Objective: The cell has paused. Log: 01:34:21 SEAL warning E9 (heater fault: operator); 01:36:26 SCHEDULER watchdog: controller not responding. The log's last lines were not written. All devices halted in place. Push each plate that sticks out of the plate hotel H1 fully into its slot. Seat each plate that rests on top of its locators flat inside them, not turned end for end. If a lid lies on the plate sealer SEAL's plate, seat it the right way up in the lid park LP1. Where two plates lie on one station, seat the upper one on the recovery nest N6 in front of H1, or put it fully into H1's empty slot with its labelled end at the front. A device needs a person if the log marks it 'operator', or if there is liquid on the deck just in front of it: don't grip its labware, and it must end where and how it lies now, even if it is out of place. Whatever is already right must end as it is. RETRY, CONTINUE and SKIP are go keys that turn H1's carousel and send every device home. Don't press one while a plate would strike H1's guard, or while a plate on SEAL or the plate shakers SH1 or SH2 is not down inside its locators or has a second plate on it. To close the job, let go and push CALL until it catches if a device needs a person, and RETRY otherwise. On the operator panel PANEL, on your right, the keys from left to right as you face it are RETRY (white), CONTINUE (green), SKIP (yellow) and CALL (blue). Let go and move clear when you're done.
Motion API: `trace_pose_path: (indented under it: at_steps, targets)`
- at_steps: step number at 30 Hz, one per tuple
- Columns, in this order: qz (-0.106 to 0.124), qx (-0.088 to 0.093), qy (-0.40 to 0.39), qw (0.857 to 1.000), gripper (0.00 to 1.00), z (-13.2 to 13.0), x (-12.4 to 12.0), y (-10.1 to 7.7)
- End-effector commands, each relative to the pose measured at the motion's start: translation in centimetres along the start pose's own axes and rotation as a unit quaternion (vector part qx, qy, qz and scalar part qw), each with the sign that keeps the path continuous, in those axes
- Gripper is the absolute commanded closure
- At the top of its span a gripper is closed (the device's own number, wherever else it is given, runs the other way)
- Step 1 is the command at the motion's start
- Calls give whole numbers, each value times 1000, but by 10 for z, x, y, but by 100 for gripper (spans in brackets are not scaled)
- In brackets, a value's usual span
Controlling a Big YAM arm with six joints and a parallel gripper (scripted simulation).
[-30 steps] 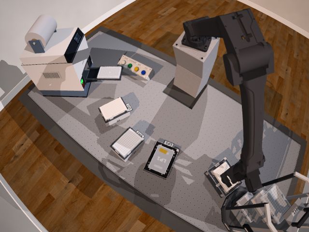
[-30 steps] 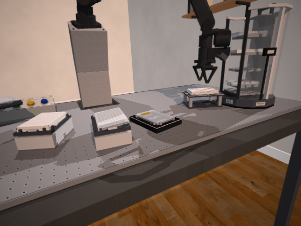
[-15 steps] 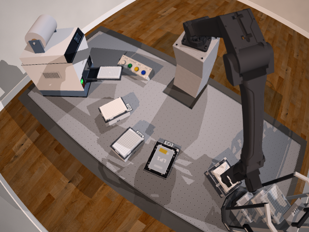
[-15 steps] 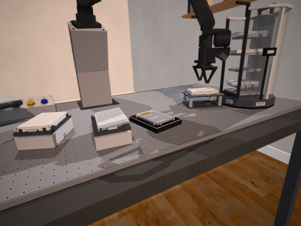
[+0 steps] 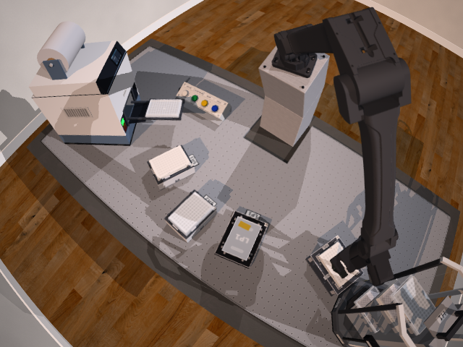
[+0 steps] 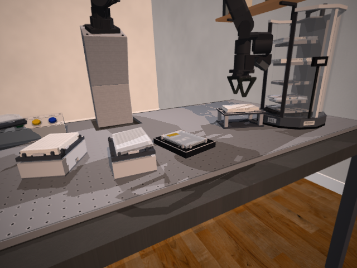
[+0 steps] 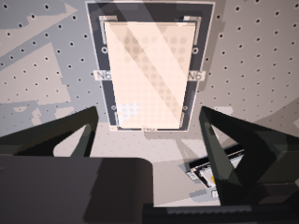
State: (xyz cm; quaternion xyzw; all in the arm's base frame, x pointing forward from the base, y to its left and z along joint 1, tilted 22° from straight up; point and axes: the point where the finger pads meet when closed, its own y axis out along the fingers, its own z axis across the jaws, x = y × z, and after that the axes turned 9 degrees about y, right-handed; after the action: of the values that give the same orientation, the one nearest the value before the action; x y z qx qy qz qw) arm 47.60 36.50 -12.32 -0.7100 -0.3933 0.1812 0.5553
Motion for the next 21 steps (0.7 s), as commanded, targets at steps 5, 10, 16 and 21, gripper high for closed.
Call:
trace_pose_path:
  at_steps: [5,10,16,21]
  targets:
    - [-12,-1,4,1000,0,1,10,-33]
    - [-12,-1,5,1000,0,0,9,-43]
    - [-12,-1,3,1000,0,2,9,-60]
    - [-13,-1,3,1000,0,3,9,-73]
